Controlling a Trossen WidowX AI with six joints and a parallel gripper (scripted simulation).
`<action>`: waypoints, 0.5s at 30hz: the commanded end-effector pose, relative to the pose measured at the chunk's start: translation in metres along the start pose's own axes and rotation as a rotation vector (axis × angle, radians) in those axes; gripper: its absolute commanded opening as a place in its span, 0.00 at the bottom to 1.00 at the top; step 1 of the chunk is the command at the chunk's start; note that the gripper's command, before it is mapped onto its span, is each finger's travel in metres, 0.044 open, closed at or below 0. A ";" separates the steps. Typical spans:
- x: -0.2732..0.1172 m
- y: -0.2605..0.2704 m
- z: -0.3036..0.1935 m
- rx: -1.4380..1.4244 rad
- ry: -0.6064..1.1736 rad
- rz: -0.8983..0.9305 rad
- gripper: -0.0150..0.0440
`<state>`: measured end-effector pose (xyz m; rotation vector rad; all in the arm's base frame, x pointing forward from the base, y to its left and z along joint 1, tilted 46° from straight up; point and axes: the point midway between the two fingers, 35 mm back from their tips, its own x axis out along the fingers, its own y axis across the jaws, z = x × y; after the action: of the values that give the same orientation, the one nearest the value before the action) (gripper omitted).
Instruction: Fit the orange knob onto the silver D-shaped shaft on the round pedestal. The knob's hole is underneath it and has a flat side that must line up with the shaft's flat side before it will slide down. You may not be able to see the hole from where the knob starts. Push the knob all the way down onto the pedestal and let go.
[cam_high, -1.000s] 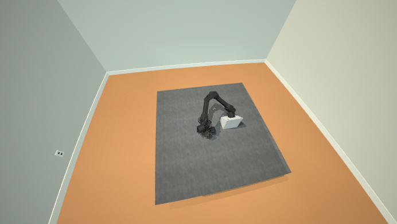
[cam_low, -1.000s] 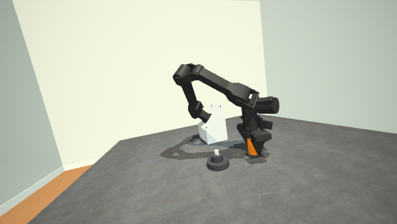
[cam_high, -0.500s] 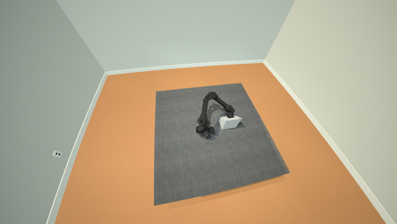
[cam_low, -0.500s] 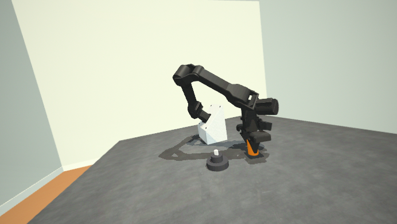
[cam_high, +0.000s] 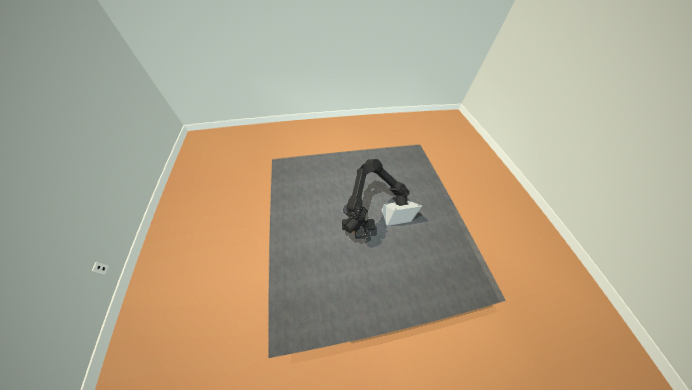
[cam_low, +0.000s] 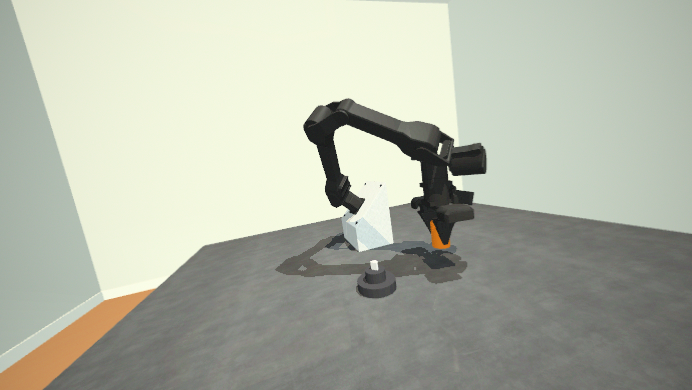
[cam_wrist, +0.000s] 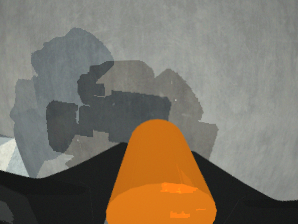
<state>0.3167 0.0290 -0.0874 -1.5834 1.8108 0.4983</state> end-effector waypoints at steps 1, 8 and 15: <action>-0.037 -0.001 0.003 0.014 -0.014 -0.008 0.25; -0.086 0.009 0.004 0.016 -0.007 -0.008 0.25; -0.087 0.009 0.004 0.013 -0.006 -0.014 0.25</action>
<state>0.3119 0.0929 -0.0353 -1.5892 1.8014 0.4903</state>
